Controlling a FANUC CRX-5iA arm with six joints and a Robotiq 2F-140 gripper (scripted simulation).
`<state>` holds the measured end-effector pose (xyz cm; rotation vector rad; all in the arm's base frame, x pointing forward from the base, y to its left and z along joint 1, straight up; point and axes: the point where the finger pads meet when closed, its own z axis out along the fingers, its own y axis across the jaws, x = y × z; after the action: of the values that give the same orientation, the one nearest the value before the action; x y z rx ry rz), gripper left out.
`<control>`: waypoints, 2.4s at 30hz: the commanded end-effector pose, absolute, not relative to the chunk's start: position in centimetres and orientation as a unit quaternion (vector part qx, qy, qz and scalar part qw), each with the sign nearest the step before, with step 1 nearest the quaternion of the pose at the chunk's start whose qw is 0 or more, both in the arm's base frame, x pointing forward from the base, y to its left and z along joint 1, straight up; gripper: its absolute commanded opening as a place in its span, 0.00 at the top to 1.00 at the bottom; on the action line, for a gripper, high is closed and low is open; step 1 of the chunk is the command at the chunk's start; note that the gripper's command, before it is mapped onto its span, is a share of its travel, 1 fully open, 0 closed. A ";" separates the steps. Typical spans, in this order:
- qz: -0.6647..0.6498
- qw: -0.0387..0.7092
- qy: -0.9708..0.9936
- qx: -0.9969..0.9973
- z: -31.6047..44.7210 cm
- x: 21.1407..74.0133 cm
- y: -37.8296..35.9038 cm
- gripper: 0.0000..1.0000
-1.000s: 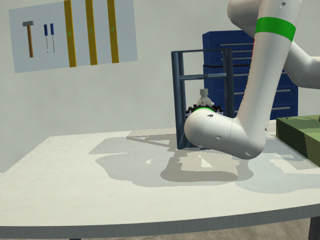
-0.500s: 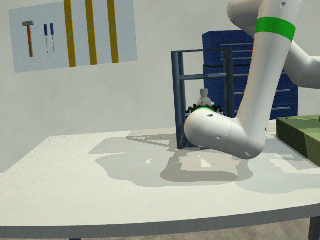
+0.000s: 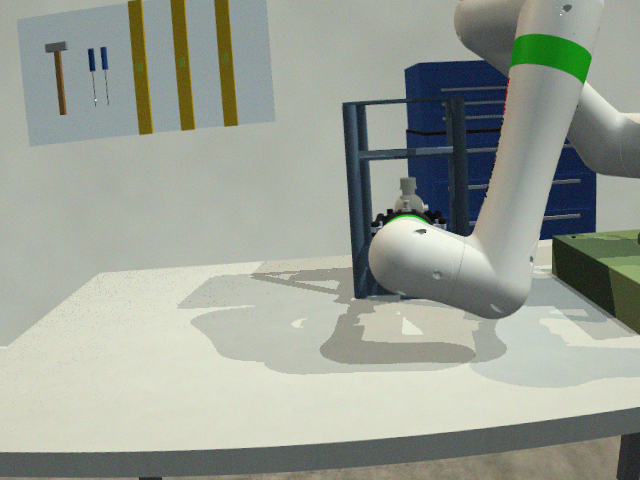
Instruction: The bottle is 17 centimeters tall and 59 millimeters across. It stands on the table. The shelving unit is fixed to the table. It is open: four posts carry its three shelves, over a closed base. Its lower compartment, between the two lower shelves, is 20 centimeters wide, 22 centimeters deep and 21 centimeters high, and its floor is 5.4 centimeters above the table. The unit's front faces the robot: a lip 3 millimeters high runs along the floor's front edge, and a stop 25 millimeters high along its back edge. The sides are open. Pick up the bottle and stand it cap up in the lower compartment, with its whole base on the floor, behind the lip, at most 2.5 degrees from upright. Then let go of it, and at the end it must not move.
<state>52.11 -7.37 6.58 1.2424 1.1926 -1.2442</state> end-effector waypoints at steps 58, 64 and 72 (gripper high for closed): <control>-0.511 0.487 0.490 0.511 6.6 52.2 -6.0 0.52; -0.511 0.487 0.490 0.511 6.6 52.2 -5.5 0.52; -0.511 0.487 0.490 0.511 6.6 52.2 -4.9 0.52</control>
<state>52.21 -5.07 6.58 1.2423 1.1926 -1.2442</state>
